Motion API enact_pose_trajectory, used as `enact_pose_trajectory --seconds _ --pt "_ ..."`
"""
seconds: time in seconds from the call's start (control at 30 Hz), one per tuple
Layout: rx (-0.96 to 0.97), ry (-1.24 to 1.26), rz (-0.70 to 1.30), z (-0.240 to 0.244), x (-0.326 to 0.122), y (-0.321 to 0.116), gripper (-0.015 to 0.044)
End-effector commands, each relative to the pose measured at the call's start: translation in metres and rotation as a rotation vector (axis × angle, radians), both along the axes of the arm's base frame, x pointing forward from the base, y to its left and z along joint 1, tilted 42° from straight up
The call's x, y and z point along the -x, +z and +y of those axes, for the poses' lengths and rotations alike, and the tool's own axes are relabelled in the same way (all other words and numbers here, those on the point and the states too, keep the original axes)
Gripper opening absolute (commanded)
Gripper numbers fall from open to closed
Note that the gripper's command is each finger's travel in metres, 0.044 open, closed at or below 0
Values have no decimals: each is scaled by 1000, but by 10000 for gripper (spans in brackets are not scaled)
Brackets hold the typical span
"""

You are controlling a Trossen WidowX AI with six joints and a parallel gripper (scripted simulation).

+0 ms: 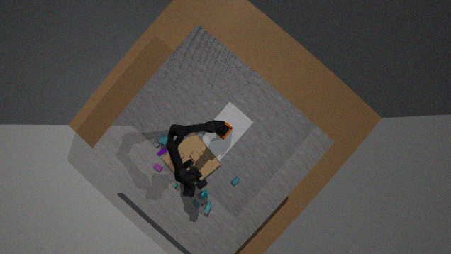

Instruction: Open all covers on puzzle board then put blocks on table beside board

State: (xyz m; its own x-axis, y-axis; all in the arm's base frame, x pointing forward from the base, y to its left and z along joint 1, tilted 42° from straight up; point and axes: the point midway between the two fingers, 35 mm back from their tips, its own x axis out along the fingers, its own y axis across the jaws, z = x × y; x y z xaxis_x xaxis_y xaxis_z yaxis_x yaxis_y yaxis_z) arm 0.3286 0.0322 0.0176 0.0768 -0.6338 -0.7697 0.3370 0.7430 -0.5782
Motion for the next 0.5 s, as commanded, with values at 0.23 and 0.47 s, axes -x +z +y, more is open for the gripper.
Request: enact_pose_trajectory --seconds 0.23,0.47 --pt "31 -7 121 -16 16 -15 0" --pt "31 -7 121 -16 16 -15 0"
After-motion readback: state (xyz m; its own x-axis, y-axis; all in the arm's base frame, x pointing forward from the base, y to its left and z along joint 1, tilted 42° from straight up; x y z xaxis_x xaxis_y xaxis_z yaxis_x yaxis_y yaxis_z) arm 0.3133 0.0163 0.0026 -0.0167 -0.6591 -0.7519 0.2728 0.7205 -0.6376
